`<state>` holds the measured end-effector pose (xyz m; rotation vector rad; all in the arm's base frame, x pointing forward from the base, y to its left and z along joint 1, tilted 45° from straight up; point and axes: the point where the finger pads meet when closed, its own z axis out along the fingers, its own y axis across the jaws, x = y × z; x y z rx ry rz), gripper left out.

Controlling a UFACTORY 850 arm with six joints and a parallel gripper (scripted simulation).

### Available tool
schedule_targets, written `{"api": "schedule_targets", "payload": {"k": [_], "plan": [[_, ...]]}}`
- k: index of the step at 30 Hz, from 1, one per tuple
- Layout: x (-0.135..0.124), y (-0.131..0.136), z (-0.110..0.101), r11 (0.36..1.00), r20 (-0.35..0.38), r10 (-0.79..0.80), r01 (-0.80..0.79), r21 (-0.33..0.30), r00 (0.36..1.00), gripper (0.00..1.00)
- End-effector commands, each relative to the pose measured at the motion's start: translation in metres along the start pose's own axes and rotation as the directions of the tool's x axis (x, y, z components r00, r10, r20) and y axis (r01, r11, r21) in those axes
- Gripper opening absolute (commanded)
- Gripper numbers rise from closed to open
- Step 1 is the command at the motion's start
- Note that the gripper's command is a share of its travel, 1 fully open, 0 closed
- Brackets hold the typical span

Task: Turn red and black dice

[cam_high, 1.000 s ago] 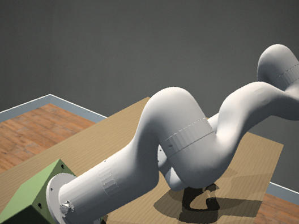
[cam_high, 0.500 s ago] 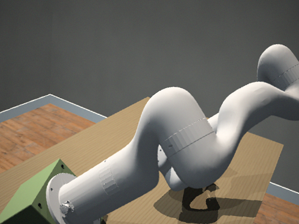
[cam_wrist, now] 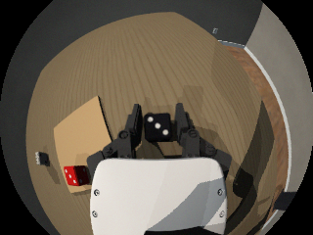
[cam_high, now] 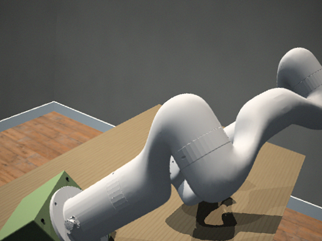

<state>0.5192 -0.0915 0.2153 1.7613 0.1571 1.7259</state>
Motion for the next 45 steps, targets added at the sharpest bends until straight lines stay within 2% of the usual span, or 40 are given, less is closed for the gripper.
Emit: {"api": "schedule_targets", "payload": {"k": [1, 10, 19, 30, 45], "plan": [[0.000, 0.000, 0.000, 1.000, -0.001, 0.000, 0.000, 0.000, 1.000, 0.47], [0.000, 0.000, -0.014, 1.000, -0.001, 0.000, 0.000, 0.000, 1.000, 0.47], [0.000, 0.000, -0.046, 1.000, -0.001, 0.000, 0.000, 0.000, 1.000, 0.47], [0.001, 0.000, -0.051, 1.000, -0.001, 0.000, 0.000, 0.000, 1.000, 0.47], [0.043, 0.000, -0.073, 1.000, -0.001, 0.000, 0.000, 0.000, 1.000, 0.47]]}}
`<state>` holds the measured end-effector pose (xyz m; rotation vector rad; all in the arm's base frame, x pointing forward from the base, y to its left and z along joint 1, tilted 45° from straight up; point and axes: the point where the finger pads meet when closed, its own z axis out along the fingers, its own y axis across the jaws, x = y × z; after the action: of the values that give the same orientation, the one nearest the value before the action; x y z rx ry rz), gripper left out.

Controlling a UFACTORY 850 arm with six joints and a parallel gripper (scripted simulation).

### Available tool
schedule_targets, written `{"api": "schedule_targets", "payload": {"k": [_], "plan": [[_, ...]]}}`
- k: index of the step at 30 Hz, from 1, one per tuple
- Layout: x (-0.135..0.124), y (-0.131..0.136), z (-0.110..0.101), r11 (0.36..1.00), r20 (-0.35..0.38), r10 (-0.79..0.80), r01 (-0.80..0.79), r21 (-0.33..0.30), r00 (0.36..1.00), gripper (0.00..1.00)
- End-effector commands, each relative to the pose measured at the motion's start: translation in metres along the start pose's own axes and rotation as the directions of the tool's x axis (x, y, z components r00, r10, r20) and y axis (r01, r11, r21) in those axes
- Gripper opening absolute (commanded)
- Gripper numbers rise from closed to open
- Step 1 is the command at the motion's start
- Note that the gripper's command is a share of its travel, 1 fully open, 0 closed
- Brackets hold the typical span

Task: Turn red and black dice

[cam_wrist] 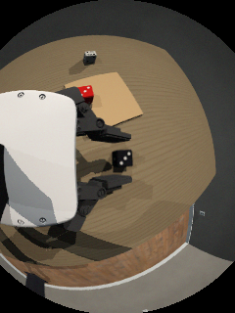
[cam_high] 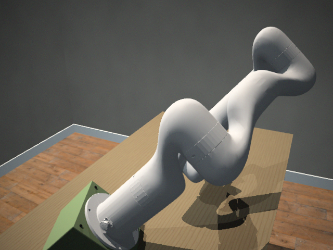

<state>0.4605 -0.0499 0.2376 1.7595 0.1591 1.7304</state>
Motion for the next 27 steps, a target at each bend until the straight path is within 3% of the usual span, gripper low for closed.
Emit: {"api": "schedule_targets", "payload": {"k": [1, 16, 27], "plan": [[0.013, 0.000, -0.007, 1.000, 0.003, -0.001, 0.001, -0.001, 1.000, 0.47], [0.022, 0.000, -0.009, 1.000, 0.033, -0.003, 0.003, -0.003, 0.999, 0.47], [0.034, 0.001, 0.000, 1.000, 0.322, -0.003, 0.005, -0.005, 0.947, 0.47]]}}
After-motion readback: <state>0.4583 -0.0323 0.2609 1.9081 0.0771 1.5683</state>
